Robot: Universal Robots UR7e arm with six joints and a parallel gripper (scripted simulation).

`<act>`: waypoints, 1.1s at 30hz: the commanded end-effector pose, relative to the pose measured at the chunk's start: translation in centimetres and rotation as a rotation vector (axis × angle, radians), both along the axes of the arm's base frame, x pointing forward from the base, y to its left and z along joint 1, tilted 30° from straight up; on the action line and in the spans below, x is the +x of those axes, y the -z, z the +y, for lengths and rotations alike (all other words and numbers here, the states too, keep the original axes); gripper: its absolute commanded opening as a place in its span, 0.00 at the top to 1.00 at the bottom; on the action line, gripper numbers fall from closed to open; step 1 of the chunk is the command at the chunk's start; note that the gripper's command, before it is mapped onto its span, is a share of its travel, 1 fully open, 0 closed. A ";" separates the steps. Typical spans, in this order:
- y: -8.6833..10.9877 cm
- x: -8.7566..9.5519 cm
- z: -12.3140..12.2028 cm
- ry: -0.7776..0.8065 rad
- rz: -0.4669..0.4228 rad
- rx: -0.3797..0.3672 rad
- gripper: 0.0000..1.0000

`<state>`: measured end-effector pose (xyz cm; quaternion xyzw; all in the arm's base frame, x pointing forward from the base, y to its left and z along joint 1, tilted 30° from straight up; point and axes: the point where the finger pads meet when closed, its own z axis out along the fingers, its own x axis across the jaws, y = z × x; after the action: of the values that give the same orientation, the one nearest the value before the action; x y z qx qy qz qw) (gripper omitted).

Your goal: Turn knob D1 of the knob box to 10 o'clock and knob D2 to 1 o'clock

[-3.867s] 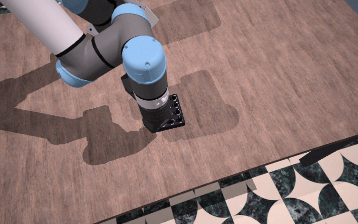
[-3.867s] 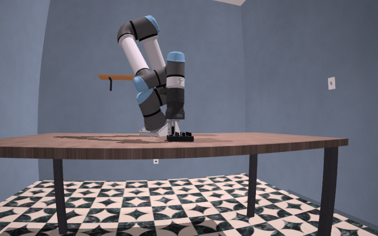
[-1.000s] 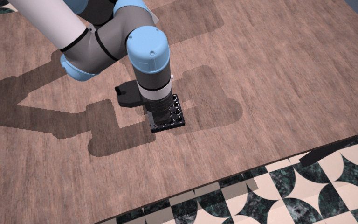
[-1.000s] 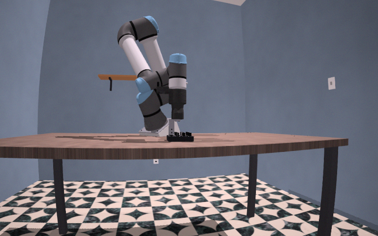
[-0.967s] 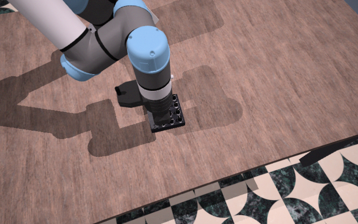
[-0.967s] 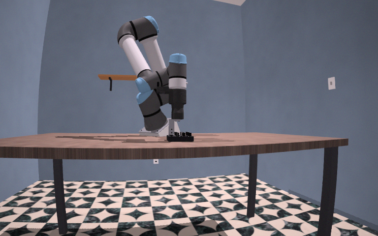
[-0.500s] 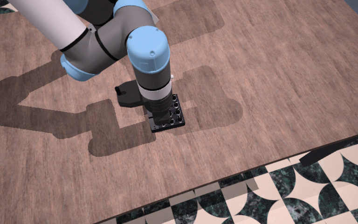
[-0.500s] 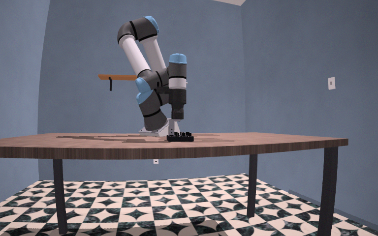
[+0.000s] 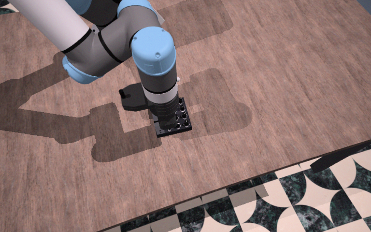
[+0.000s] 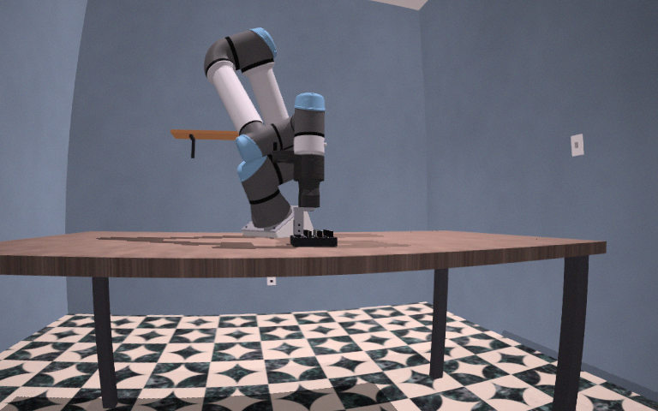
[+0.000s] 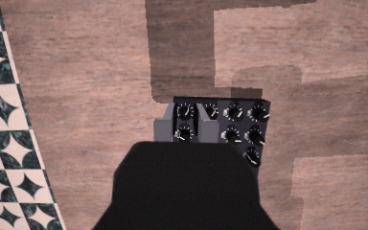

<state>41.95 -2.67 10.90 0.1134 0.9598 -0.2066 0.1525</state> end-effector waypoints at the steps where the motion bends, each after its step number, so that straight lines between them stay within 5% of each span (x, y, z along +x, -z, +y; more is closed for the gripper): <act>1: -0.2 0.0 0.1 0.000 -0.001 0.000 0.54; 15: -3.1 -0.8 1.5 0.000 -0.001 0.000 0.54; 33: -3.3 -0.9 1.6 0.000 -0.001 0.000 0.54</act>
<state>41.04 -1.06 14.14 0.1134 0.9598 -0.2066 0.1527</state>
